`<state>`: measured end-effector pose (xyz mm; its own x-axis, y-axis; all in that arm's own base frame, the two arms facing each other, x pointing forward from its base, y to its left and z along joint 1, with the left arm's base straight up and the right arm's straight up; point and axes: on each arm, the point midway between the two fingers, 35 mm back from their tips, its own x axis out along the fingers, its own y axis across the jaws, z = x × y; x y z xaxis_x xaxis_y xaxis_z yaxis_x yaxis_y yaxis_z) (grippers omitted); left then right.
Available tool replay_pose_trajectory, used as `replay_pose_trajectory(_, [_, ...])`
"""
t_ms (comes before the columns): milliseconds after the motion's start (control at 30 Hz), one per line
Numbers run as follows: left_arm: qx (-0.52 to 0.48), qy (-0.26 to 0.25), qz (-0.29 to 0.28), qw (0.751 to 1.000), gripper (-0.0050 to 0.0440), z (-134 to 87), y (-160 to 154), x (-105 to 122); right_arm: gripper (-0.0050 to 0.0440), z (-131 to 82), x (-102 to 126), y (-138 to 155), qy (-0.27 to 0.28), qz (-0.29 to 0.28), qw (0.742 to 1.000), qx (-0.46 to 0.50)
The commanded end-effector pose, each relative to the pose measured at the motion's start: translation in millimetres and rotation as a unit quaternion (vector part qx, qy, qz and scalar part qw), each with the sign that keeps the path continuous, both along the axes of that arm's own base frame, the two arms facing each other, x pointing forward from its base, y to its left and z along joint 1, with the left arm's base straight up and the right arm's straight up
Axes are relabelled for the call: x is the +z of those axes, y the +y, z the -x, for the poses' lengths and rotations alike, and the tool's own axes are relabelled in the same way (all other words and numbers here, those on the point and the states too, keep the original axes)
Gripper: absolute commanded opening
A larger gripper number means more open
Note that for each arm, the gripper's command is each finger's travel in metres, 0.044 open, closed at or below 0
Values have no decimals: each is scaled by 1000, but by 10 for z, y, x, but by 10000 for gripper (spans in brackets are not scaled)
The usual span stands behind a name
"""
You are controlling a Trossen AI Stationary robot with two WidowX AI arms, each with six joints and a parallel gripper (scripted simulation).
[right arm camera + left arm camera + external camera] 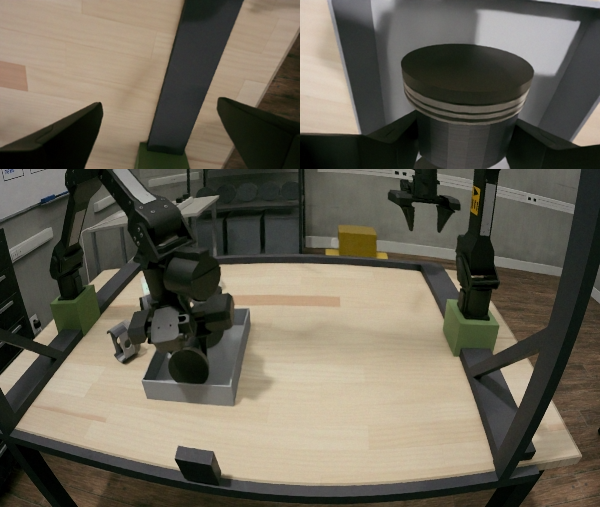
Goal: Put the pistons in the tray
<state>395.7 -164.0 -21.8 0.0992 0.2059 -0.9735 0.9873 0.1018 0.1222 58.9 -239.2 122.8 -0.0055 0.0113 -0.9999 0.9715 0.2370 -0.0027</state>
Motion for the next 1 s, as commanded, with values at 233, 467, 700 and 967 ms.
replay_pose_trajectory(233, [0, -16, 6, 1000, 158, -60, 2, 101, 400, -24, 84, -52, -5, 16, 1000, 3])
replay_pose_trajectory(467, [1, -19, 8, 1000, 158, -72, -14, 121, 400, -24, 84, -52, -5, 16, 1000, 3])
replay_pose_trajectory(700, [1, -19, 8, 1000, 158, -73, -14, 116, 400, -24, 84, -52, -5, 16, 1000, 3])
replay_pose_trajectory(967, [1, -19, 8, 1000, 158, -73, -15, 109, 400, -24, 84, -52, -5, 16, 1000, 3])
